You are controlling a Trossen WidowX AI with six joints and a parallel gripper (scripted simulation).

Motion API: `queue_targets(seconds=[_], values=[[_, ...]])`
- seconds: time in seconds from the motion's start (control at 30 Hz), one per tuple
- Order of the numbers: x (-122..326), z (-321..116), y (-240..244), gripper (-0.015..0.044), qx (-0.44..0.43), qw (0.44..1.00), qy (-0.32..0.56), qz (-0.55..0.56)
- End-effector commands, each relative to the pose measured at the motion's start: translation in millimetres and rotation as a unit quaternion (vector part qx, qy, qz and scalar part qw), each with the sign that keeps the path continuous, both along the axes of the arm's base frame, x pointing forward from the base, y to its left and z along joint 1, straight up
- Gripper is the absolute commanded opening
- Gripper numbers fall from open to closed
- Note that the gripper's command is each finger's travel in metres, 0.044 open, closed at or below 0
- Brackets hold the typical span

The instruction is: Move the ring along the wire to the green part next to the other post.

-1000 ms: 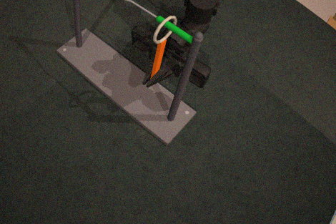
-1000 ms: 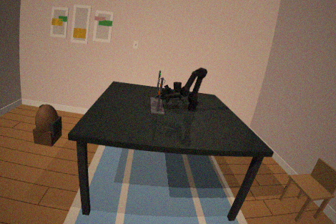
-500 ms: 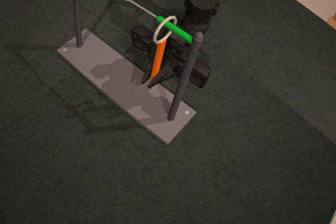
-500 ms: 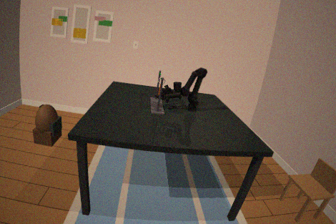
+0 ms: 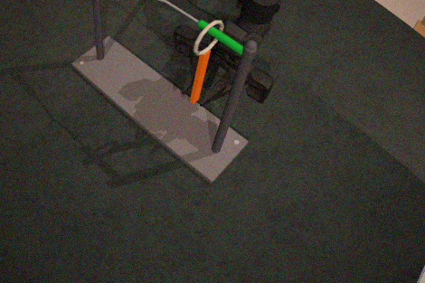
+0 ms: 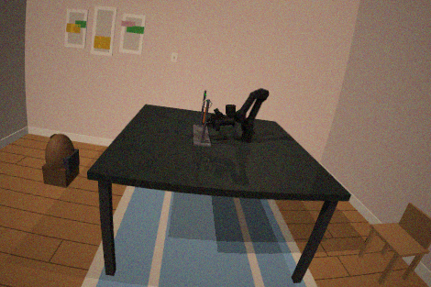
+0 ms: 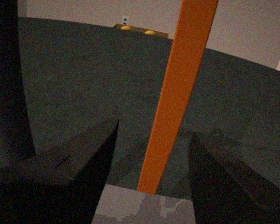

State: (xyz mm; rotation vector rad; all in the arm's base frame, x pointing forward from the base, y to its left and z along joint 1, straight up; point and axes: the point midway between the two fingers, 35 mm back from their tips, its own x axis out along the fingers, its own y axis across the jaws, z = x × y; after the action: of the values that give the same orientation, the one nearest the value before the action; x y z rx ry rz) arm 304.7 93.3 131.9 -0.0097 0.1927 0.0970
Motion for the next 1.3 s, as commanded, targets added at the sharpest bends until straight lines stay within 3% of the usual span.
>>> queue_targets(seconds=[0.0, 0.37, 1.27], values=[[-10, 3, -2, 0.016, 0.004, 1.0, -0.002, -0.002], [-30, 4, -5, 0.016, 0.005, 1.0, -0.001, -0.003], [-30, 4, -5, 0.016, 0.005, 1.0, -0.001, -0.003]])
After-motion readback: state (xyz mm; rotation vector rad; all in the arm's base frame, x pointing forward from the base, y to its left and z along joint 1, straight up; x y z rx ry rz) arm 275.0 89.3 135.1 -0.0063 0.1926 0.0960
